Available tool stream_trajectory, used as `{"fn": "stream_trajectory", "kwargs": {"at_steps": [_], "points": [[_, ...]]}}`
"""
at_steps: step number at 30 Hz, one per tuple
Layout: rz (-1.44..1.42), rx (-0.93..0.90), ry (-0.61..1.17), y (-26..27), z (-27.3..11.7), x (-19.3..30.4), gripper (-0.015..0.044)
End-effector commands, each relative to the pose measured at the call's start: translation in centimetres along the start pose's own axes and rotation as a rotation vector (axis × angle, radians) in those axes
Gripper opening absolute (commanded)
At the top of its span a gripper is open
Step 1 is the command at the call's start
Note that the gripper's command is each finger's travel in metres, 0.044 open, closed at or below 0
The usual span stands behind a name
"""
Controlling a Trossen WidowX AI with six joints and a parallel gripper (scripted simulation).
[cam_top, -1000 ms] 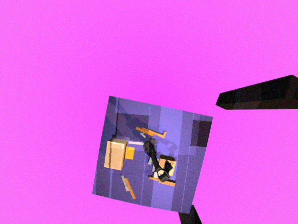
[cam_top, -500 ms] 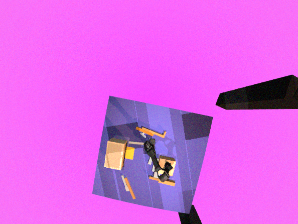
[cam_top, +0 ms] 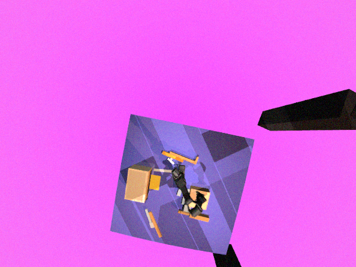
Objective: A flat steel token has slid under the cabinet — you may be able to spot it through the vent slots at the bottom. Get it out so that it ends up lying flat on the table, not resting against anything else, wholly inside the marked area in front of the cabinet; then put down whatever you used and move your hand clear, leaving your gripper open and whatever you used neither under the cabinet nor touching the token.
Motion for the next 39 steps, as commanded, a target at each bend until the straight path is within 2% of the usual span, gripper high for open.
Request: {"fn": "stream_trajectory", "kwargs": {"at_steps": [1,39], "points": [[-0.012,0.000,-0.001,0.0,0.0,-0.4,0.0000],[-0.058,-0.002,-0.005,-0.2,-0.1,-6.1,0.0000]]}}
Point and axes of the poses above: the point midway between the two fingers, 35 mm back from their tips, its own z axis out along the fingers, its own y axis across the jaws, x = y × z, the point moved 3 cm from there along -z, back along the fingers, and after that the axes turned 5 degrees about -z, right-handed, at the moved point
